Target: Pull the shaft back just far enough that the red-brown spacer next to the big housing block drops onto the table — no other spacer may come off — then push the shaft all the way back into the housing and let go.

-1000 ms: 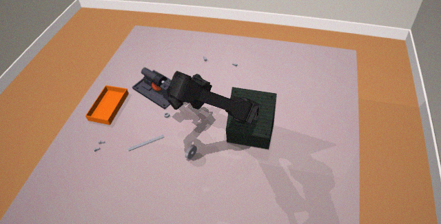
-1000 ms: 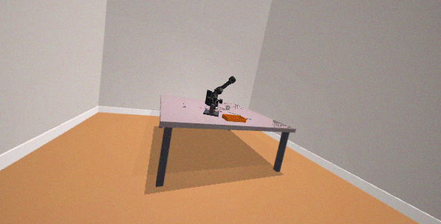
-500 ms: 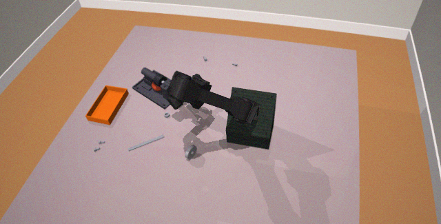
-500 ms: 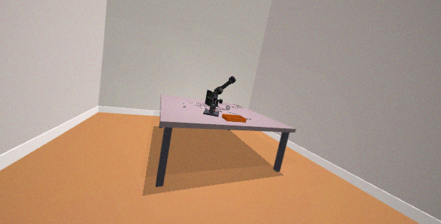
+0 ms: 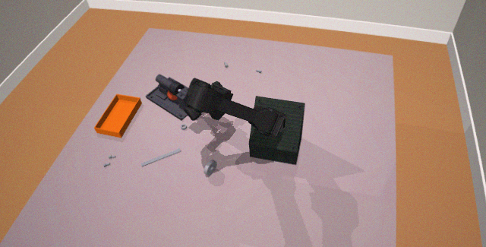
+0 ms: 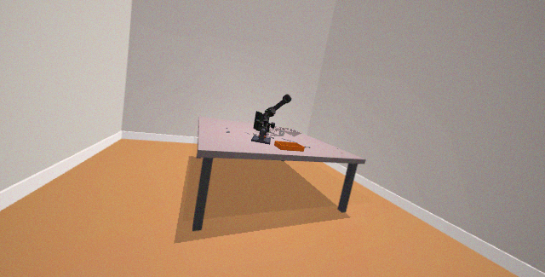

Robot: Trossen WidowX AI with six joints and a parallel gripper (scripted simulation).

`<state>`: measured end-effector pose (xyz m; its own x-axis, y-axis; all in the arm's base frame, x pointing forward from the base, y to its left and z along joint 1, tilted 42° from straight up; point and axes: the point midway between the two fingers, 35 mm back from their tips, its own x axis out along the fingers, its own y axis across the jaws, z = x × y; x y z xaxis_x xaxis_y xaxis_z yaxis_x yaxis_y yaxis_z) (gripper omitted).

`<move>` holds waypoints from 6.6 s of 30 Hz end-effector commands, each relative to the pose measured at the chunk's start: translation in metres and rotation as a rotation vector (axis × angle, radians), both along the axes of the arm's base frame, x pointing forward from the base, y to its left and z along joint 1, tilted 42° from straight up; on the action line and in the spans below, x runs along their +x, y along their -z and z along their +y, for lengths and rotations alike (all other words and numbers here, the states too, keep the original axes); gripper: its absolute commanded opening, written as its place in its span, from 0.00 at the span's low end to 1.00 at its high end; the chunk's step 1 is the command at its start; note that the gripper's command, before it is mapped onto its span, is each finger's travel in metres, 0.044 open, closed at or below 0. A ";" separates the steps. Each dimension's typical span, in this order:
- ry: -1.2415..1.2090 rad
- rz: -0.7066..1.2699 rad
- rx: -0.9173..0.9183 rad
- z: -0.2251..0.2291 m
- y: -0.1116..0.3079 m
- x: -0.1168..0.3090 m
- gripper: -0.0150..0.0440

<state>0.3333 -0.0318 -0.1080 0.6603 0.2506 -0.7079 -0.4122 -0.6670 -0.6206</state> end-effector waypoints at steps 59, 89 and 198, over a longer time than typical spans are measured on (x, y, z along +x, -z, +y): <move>0.000 -0.008 -0.004 -0.004 0.001 0.011 0.25; 0.000 -0.009 -0.004 -0.007 0.003 0.020 0.25; 0.003 0.000 0.003 -0.013 0.010 0.036 0.74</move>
<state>0.3697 -0.0445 -0.1175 0.6609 0.2512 -0.7071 -0.4138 -0.6641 -0.6227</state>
